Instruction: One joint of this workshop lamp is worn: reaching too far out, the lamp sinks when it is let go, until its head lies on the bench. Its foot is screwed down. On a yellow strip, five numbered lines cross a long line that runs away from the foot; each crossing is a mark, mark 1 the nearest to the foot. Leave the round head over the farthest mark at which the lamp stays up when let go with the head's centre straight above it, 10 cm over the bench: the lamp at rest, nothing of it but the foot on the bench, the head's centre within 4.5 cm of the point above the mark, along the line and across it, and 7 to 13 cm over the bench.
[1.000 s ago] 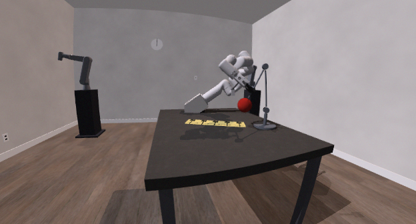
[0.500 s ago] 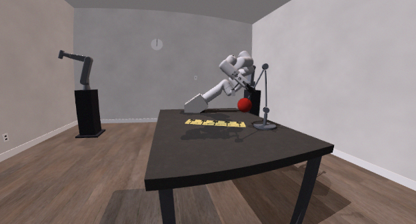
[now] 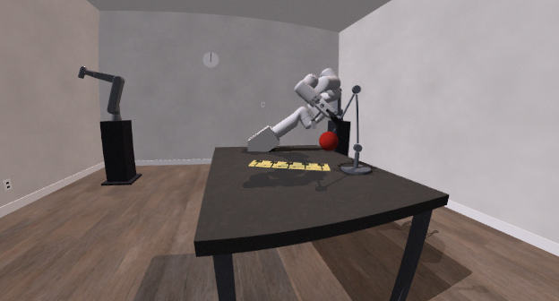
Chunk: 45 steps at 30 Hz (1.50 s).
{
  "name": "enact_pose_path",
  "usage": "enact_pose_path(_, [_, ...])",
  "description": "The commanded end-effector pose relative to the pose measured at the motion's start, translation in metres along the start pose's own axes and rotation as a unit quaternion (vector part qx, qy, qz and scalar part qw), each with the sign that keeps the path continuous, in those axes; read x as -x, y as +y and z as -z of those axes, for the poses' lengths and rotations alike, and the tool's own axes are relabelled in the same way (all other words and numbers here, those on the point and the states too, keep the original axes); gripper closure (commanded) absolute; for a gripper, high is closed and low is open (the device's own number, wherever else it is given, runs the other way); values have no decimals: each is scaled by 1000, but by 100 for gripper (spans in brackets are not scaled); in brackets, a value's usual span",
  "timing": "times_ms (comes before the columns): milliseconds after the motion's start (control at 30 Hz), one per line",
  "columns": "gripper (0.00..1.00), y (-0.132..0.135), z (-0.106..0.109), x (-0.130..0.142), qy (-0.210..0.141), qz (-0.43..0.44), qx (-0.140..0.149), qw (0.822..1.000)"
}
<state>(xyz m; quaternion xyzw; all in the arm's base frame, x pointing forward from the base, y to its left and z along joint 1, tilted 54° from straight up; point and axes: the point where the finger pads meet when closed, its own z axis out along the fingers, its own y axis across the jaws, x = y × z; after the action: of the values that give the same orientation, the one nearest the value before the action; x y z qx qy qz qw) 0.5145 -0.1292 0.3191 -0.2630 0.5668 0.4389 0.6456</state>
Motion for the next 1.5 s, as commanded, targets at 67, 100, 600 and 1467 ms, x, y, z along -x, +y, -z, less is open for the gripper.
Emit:
enact_pose_path(67, [100, -1, 2, 1, 0, 2, -2, 1000])
enact_pose_path(100, [100, -1, 2, 1, 0, 2, -2, 1000])
enact_pose_path(600, [100, -1, 2, -1, 0, 1, -2, 1000])
enact_pose_path(1467, [100, 1, 13, -51, 0, -2, -6, 1000])
